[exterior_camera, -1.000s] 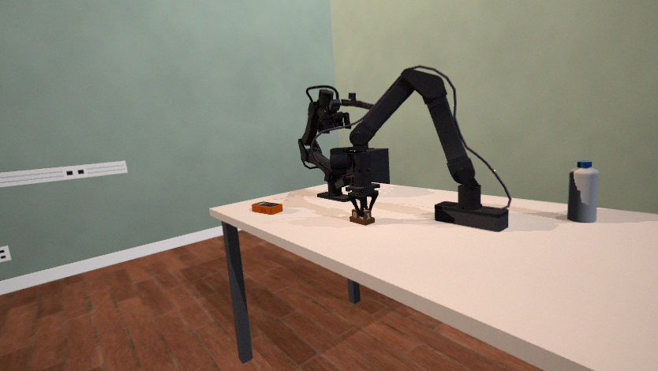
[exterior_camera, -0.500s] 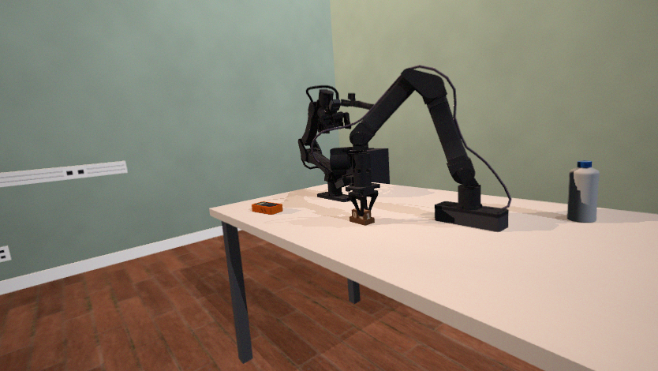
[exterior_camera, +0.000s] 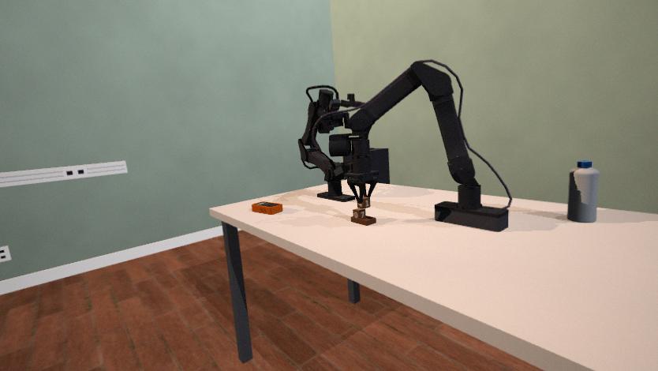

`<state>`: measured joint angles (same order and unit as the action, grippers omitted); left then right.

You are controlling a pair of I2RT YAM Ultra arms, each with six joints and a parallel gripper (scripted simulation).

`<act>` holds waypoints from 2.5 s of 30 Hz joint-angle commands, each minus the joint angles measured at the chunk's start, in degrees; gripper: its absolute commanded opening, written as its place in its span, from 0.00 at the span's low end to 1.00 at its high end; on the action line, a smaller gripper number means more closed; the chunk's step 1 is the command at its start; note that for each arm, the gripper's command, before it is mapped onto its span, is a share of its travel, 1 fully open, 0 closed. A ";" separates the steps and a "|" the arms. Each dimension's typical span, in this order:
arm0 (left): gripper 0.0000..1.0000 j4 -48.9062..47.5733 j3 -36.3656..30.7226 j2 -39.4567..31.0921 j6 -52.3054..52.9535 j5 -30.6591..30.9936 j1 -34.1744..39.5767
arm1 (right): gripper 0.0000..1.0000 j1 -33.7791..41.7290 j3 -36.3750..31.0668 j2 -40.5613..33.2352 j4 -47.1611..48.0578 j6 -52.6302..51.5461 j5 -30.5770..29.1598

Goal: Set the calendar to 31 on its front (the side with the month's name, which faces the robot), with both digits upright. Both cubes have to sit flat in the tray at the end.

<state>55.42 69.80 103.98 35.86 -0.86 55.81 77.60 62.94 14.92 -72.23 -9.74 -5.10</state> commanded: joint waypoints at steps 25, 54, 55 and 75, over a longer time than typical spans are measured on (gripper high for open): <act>0.26 -8.64 -17.36 -11.53 14.21 -0.37 -13.05 | 1.00 -11.63 -34.41 12.71 49.96 5.63 11.53; 0.26 -13.08 -26.72 -14.81 18.57 0.55 -18.87 | 1.00 -13.11 -36.02 14.35 51.93 5.60 13.23; 0.26 -13.09 -26.73 -14.80 18.57 0.55 -18.87 | 1.00 -13.11 -36.02 14.35 51.94 5.60 13.23; 0.26 -15.47 -29.02 -13.53 18.45 0.58 -18.80 | 1.00 -13.11 -36.02 14.35 51.94 5.60 13.23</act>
<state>41.12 41.56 89.54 53.80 -1.04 37.65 64.88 26.28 29.04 -21.28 -4.25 8.03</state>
